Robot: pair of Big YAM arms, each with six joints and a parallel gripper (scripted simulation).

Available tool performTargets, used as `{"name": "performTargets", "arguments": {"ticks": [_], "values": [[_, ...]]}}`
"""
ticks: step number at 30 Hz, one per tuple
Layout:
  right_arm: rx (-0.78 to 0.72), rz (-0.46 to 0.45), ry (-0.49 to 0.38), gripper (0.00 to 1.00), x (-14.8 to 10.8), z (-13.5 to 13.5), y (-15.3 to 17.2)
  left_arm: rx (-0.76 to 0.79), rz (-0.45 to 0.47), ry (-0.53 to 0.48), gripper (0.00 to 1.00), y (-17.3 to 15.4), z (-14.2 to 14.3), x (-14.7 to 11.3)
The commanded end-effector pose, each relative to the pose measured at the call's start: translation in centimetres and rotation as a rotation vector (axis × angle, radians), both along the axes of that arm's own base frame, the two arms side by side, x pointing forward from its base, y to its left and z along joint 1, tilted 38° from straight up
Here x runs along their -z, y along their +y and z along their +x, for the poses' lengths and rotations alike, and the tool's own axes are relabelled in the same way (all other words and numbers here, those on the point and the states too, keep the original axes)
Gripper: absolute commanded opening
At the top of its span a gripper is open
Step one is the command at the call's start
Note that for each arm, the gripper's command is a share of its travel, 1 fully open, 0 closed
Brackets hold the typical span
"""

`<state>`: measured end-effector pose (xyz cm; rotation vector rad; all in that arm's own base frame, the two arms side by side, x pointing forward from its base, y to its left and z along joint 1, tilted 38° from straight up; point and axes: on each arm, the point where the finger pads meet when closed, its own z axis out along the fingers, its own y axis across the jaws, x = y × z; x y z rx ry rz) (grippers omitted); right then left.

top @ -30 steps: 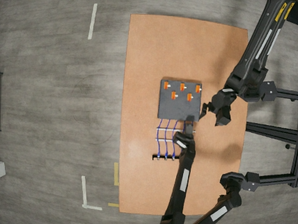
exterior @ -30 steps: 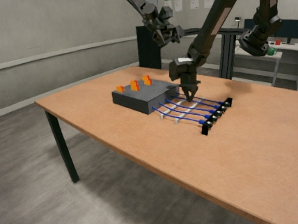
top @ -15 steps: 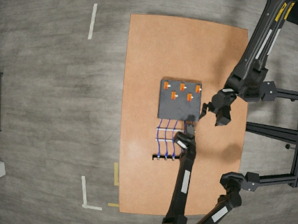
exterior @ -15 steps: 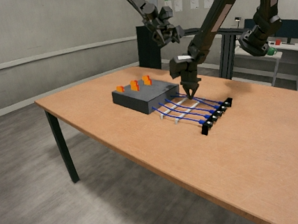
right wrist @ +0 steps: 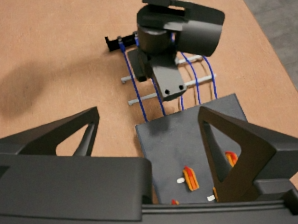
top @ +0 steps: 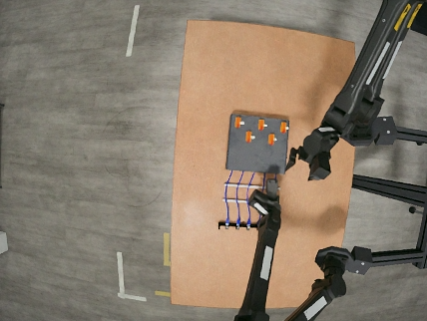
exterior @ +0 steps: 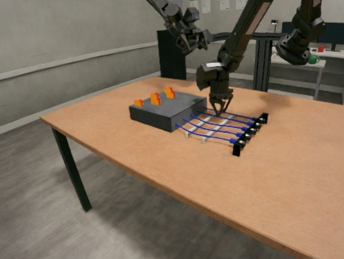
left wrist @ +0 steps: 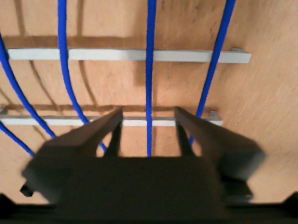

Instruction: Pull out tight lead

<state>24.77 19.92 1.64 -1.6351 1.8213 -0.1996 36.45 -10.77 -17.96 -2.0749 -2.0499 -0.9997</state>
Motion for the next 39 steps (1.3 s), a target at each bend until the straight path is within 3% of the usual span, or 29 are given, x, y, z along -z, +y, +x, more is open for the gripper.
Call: {"name": "performTargets", "arguments": {"ticks": [1, 3, 4, 6, 8, 18, 22, 36, 39], "values": [[-0.012, 0.008, -0.018, 1.0, -0.8, 0.7, 0.8, -0.01, -0.078, -0.082, 0.73, -2.5, 0.0, -1.5], [-0.012, 0.008, -0.018, 1.0, -0.8, 0.7, 0.8, -0.05, -0.148, -0.134, 0.96, -2.9, -0.4, -2.3], [-0.012, 0.008, -0.018, 1.0, -0.8, 0.7, 0.8, -0.075, -0.206, -0.171, 1.0, -3.3, -0.8, -2.9], [-0.012, 0.008, -0.018, 1.0, -0.8, 0.7, 0.8, -0.115, -0.312, -0.233, 1.0, -3.9, -1.5, -4.1], [-0.012, 0.008, -0.018, 1.0, -0.8, 0.7, 0.8, -0.115, -0.312, -0.233, 1.0, -3.9, -1.5, -4.1], [-0.012, 0.008, -0.018, 1.0, -0.8, 0.7, 0.8, -0.288, -0.754, -0.495, 1.0, -6.7, -4.7, -9.1], [-0.012, 0.008, -0.018, 1.0, -0.8, 0.7, 0.8, -0.316, -0.855, -0.555, 1.0, -7.3, -6.0, -10.0], [-0.012, 0.008, -0.018, 1.0, -0.8, 0.7, 0.8, -0.286, -0.862, -0.576, 1.0, -7.5, -6.5, -10.5], [-0.013, -0.006, -0.029, 1.0, -0.6, 1.4, 0.2, -0.268, -0.792, -0.558, 0.66, -6.4, -5.7, -10.1]]}}
